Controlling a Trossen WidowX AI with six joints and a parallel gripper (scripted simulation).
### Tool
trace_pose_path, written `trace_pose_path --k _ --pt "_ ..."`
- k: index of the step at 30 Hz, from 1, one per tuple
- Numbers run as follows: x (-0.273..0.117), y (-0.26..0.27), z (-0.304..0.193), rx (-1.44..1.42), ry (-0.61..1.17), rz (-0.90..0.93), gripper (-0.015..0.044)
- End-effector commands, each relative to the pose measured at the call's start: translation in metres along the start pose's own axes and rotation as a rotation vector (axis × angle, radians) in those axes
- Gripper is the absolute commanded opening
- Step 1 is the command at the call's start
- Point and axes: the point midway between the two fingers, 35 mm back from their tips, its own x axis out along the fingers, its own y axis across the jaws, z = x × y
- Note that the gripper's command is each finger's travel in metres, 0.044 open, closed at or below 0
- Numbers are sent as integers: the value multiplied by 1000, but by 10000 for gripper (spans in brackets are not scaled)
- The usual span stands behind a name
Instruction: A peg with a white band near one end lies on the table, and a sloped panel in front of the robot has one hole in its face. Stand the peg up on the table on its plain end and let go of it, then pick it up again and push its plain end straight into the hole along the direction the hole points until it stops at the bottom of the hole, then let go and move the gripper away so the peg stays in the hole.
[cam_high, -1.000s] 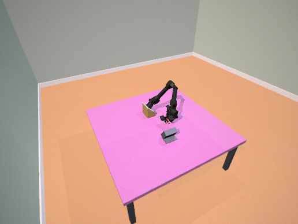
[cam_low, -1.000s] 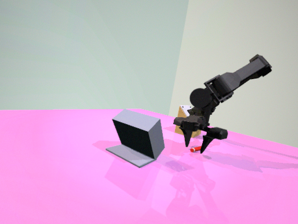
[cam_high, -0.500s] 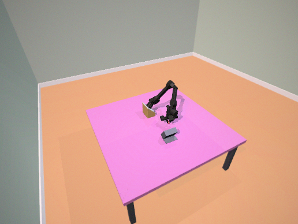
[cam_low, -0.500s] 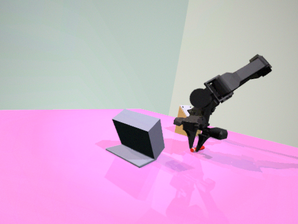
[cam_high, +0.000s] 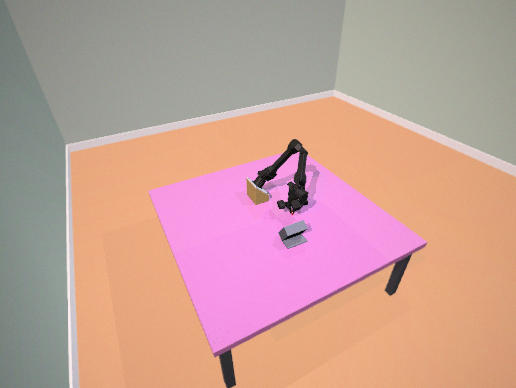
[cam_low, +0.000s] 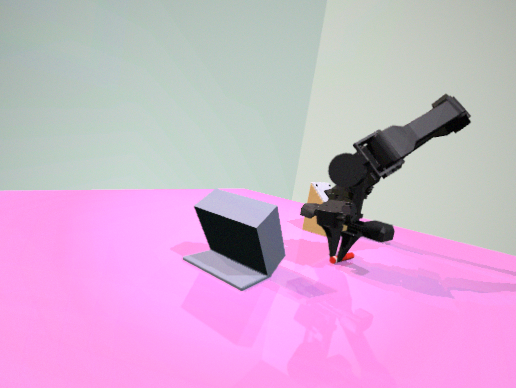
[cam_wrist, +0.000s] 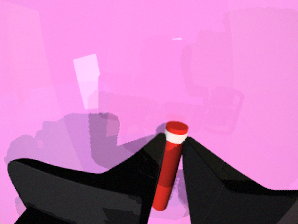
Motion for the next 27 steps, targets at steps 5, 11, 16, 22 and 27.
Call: trace_pose_path --k 5,11,16,22,27 --pt "-3 0 -2 1 -42 0 51" --pt "-6 0 -4 1 -94 0 51" --pt "-9 0 -5 1 -137 0 51" --pt "-12 0 -8 1 -189 -1 51" --pt "-15 0 -10 2 -233 -1 51"
